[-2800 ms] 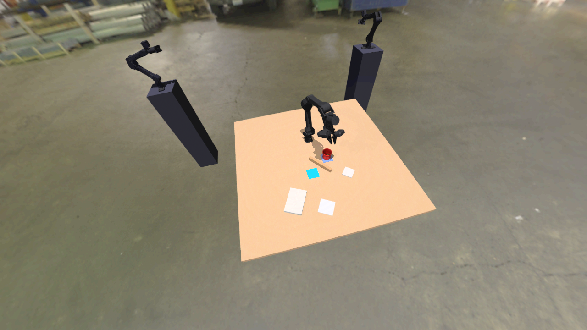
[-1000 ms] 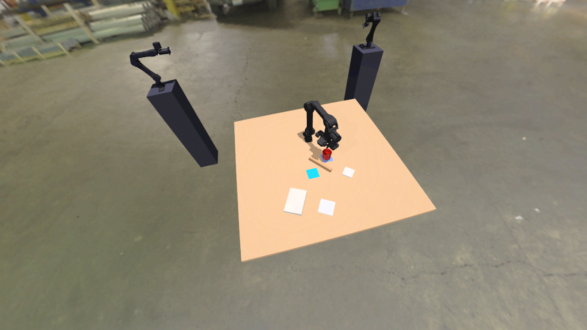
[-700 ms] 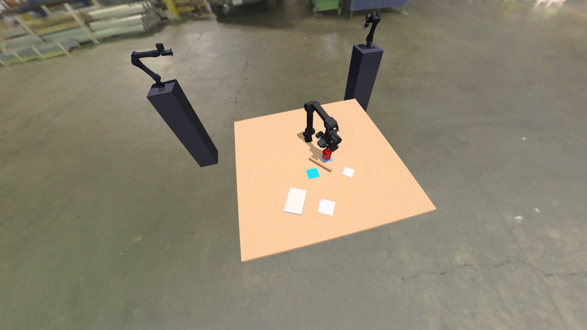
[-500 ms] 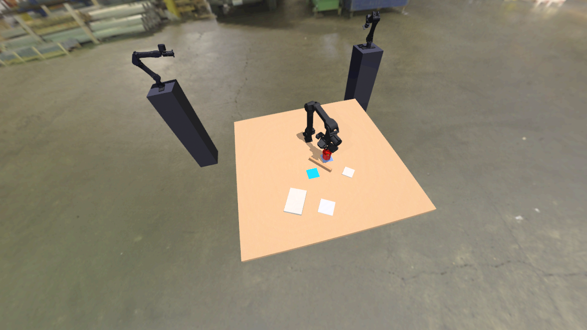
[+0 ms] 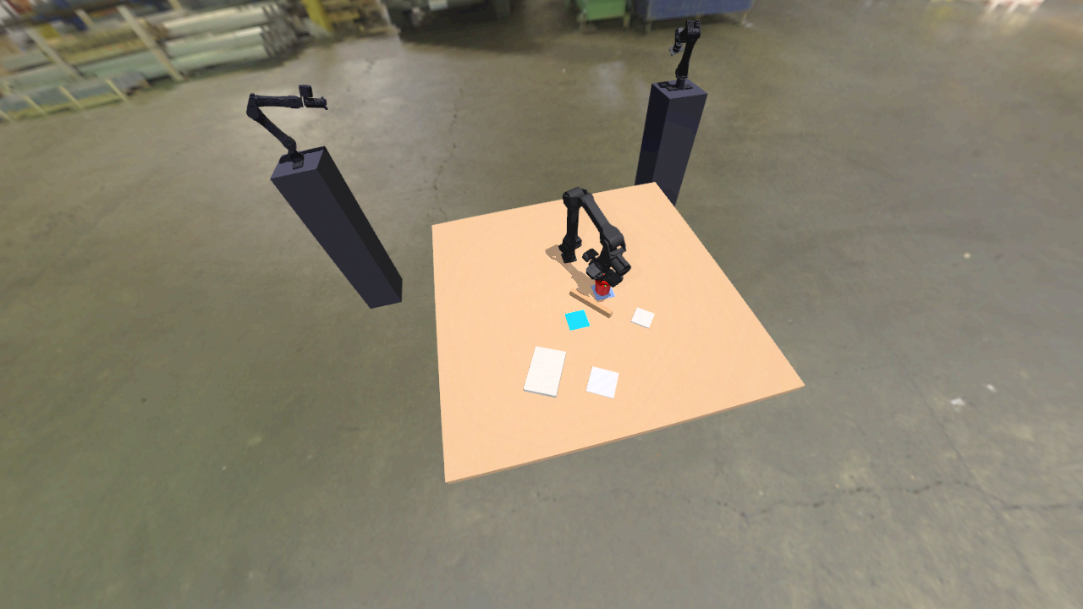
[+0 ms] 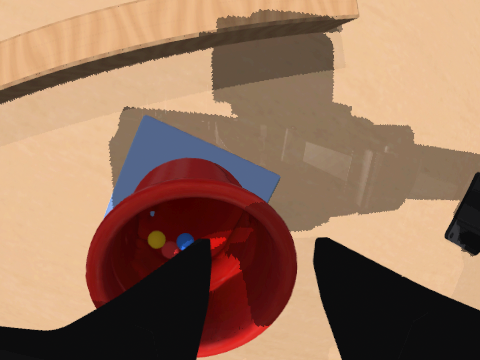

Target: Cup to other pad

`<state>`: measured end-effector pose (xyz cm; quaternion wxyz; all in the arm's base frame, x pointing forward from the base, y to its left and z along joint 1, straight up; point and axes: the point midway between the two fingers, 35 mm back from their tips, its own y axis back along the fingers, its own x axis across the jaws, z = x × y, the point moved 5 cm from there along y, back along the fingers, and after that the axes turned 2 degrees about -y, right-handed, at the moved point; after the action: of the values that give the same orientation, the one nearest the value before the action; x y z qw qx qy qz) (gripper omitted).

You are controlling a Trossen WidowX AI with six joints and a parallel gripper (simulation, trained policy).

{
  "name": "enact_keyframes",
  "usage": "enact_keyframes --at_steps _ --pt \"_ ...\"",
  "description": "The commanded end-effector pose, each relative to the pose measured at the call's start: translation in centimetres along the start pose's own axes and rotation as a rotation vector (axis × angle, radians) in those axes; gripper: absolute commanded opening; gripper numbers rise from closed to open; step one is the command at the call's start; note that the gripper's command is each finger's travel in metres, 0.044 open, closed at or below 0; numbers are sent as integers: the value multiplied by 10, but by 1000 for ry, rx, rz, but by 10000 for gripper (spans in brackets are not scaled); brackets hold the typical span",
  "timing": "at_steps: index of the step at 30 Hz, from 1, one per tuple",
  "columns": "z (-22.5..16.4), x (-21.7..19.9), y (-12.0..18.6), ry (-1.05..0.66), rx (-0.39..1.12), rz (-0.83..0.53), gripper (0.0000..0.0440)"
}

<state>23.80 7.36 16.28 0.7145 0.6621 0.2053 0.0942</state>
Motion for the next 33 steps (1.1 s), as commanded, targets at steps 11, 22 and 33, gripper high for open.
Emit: enact_keyframes --at_steps 11,22,33 --pt "-4 2 -42 72 -10 -32 170" --pt "-1 2 -56 154 -22 -5 0" --pt "5 6 -37 125 -20 58 0"
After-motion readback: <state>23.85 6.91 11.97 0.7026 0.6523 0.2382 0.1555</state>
